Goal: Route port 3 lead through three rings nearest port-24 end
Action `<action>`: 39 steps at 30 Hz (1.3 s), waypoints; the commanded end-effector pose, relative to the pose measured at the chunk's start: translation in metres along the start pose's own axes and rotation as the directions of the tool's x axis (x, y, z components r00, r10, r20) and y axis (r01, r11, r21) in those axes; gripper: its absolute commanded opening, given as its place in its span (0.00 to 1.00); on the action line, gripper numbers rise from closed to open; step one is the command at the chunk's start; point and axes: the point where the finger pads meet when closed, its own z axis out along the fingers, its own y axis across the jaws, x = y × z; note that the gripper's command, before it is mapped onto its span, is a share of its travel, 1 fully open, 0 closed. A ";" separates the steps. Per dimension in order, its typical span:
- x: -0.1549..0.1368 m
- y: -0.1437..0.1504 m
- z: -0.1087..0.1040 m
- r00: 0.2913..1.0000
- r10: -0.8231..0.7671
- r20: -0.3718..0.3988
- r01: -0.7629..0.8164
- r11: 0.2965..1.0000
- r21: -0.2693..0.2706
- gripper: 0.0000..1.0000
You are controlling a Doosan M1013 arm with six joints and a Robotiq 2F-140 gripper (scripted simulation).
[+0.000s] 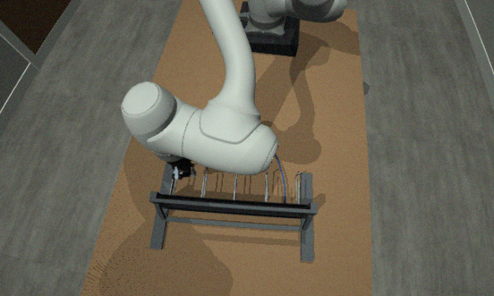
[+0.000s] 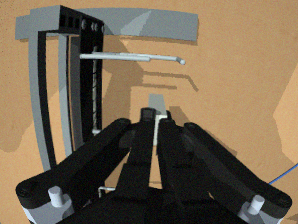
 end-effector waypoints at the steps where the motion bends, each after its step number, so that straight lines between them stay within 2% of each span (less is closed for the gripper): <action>1: 0.003 0.005 0.005 1.000 0.004 -0.001 -0.004 1.000 -0.007 0.00; 18: 0.003 0.001 0.005 1.000 0.004 -0.001 -0.004 1.000 -0.007 0.00; 39: 0.003 -0.026 0.005 1.000 0.004 -0.001 -0.004 1.000 -0.007 0.00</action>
